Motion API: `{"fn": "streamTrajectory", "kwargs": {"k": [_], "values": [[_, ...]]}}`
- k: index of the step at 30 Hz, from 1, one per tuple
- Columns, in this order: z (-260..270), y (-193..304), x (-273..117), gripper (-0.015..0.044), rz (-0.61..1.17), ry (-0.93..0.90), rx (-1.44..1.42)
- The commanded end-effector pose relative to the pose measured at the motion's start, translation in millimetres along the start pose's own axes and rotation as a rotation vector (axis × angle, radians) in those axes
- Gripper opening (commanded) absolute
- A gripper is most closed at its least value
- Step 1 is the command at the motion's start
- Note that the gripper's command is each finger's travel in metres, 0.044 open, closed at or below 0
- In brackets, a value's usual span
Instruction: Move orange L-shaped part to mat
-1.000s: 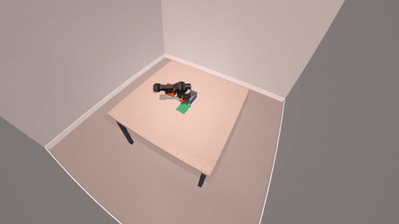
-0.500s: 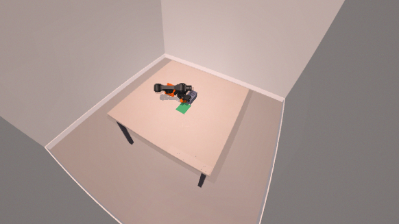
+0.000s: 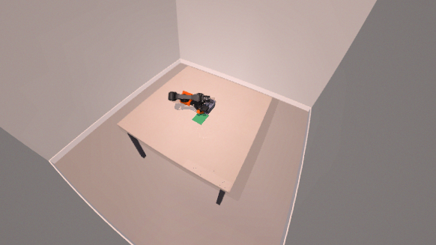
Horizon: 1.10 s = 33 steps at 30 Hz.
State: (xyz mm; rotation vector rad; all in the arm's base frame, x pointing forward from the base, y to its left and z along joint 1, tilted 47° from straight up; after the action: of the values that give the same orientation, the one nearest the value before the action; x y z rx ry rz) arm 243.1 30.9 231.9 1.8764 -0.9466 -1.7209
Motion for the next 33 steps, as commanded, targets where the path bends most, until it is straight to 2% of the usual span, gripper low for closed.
{"fn": "streamTrajectory", "kwargs": {"k": [1, 23, 33], "values": [[0.3, 0.2, 8.2, 0.0000, 0.006, -0.004, -0.003], [0.6, 0.6, 42.4, 0.0000, 0.008, -0.005, -0.002], [0.6, 0.6, 43.4, 0.0000, 0.009, -0.005, -0.002]]}}
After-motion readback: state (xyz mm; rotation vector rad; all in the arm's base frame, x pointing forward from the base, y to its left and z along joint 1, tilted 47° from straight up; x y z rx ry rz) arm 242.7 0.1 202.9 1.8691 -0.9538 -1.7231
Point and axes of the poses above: the point midway between the two fingers, 35 mm back from their tips, its own x axis out along the fingers, its own z axis across the jaws, y = z × x, the point moved 10 cm from there along -x, back along the fingers, and after that the axes turned 5 degrees about x, right-handed, at the moved point
